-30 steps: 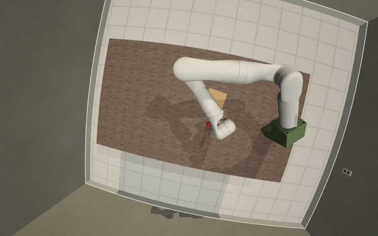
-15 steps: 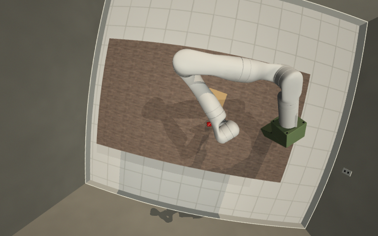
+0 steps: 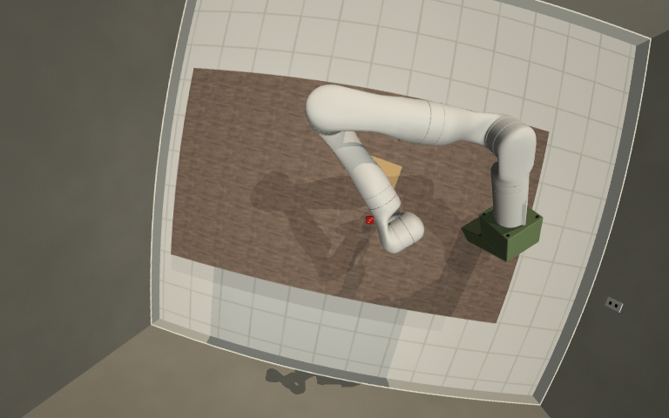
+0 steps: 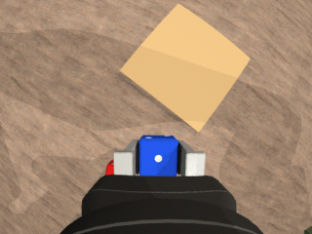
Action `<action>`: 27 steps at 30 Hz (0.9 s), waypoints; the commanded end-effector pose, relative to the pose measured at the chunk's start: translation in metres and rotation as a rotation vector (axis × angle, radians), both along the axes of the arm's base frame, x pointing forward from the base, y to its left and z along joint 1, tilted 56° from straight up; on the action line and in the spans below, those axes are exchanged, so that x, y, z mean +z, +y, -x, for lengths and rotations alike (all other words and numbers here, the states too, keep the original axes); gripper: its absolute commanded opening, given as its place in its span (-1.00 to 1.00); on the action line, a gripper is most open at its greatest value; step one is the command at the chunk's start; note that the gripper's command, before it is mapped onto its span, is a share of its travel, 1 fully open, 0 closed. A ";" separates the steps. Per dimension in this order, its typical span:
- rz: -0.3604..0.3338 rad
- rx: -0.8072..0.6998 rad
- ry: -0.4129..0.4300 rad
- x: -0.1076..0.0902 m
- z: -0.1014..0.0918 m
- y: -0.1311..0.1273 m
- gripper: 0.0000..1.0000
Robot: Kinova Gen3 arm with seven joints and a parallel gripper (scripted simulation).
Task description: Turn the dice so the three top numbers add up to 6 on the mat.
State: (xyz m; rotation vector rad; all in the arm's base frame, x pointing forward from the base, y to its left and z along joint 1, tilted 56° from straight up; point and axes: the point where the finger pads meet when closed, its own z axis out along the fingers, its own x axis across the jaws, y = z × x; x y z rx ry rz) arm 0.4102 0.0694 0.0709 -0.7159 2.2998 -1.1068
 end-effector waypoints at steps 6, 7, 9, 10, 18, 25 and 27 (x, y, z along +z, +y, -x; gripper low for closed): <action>-0.051 -0.042 -0.045 0.009 0.005 -0.012 0.14; -0.066 -0.055 -0.058 0.011 0.006 -0.015 0.14; -0.100 -0.085 -0.088 0.016 0.009 -0.023 0.14; -0.118 -0.101 -0.105 0.018 0.011 -0.027 0.14; -0.257 -0.225 -0.228 0.037 0.027 -0.060 0.14; -0.348 -0.308 -0.310 0.048 0.038 -0.082 0.14; -0.366 -0.325 -0.327 0.051 0.041 -0.087 0.14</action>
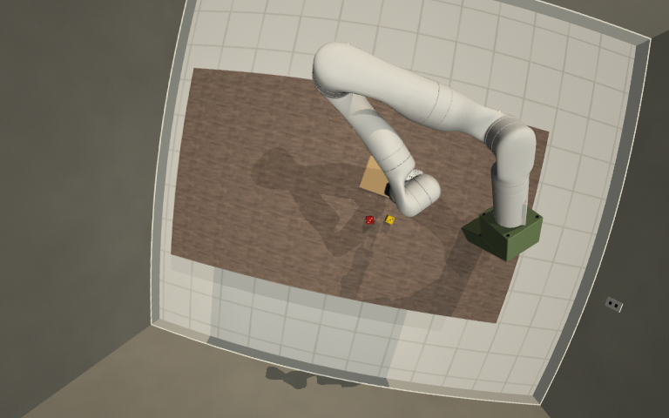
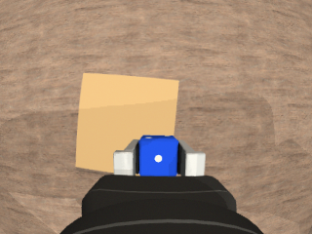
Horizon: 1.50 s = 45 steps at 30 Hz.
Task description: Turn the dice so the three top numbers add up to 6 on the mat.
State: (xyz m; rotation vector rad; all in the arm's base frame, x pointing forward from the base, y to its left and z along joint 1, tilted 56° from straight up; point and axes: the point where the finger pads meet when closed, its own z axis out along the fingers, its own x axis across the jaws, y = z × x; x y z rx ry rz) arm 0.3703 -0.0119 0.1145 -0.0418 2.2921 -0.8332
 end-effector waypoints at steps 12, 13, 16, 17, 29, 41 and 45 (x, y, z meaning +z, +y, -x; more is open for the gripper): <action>-0.032 -0.028 -0.035 0.009 0.003 -0.010 0.14; -0.032 -0.028 -0.035 0.009 0.003 -0.010 0.14; -0.032 -0.028 -0.035 0.009 0.003 -0.010 0.14; -0.032 -0.028 -0.035 0.009 0.003 -0.010 0.14; -0.033 -0.027 -0.036 0.006 -0.001 -0.014 0.14; -0.033 -0.027 -0.036 -0.018 -0.027 -0.038 0.14; -0.033 -0.027 -0.036 -0.023 -0.033 -0.043 0.14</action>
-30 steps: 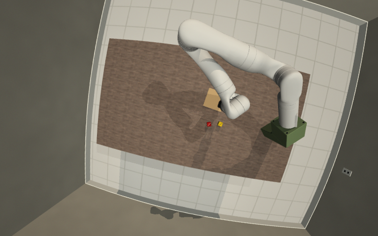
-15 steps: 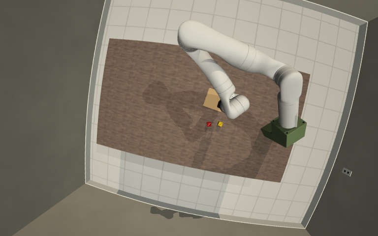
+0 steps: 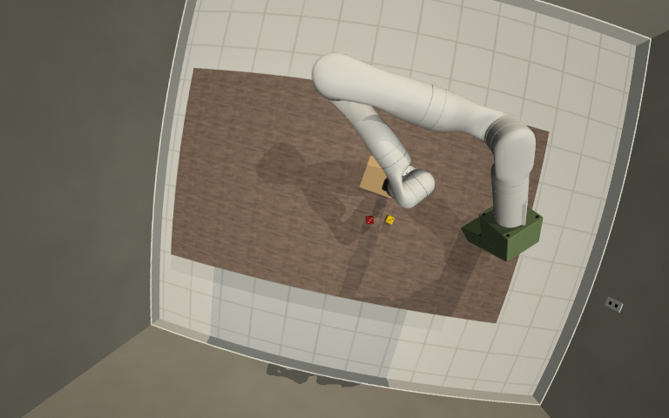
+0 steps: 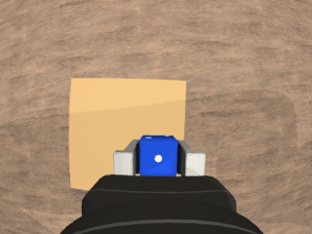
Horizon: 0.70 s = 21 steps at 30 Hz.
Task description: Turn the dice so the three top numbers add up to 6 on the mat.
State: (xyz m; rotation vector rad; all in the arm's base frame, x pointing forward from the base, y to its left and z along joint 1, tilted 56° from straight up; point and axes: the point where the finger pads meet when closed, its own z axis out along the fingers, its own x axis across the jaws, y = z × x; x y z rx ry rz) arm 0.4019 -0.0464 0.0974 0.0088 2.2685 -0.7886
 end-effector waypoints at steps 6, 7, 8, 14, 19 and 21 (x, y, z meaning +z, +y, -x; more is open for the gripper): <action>0.006 -0.014 0.008 -0.019 -0.015 -0.022 0.14; 0.006 -0.014 0.008 -0.021 -0.017 -0.023 0.14; 0.006 -0.014 0.008 -0.022 -0.019 -0.025 0.14; 0.006 -0.014 0.008 -0.027 -0.024 -0.029 0.14; 0.006 -0.014 0.008 -0.027 -0.024 -0.030 0.14; 0.006 -0.014 0.008 -0.027 -0.024 -0.030 0.14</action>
